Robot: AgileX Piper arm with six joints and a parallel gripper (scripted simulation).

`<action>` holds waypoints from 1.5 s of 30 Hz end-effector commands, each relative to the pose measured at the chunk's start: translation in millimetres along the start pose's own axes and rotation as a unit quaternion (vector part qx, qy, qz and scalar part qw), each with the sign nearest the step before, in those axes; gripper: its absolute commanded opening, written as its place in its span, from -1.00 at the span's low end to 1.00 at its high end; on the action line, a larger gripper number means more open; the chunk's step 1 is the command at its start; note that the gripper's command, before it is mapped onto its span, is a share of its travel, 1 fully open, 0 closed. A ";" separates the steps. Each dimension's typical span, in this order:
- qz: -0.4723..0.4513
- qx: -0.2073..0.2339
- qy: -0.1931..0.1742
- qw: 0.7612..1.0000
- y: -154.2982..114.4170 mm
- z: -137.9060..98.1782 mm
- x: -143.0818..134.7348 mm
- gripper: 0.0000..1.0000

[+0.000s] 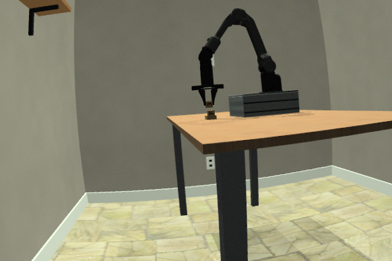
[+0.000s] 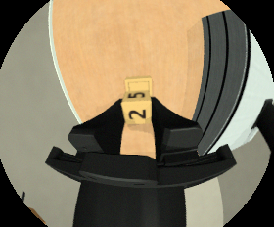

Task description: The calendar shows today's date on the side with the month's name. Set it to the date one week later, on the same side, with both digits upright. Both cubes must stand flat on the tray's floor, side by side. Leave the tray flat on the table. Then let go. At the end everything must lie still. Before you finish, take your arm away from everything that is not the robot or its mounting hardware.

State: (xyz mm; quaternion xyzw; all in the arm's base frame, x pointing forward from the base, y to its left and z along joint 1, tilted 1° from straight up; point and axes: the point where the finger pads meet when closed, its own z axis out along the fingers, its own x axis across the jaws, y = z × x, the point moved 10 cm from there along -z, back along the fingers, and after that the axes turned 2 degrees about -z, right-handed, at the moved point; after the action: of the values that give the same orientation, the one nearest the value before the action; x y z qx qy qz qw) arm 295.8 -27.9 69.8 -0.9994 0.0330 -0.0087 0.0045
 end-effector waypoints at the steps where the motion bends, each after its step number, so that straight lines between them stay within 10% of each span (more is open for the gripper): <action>1: 0.001 0.001 -0.002 1.000 -0.5 9.5 -0.6 -0.29; 45: 0.000 0.000 0.000 1.000 -0.8 31.9 -0.2 -0.29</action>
State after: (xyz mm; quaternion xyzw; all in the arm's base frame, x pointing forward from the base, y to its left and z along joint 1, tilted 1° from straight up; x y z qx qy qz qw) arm 296.9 -27.2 38.1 -0.9994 0.0337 -0.0092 0.0045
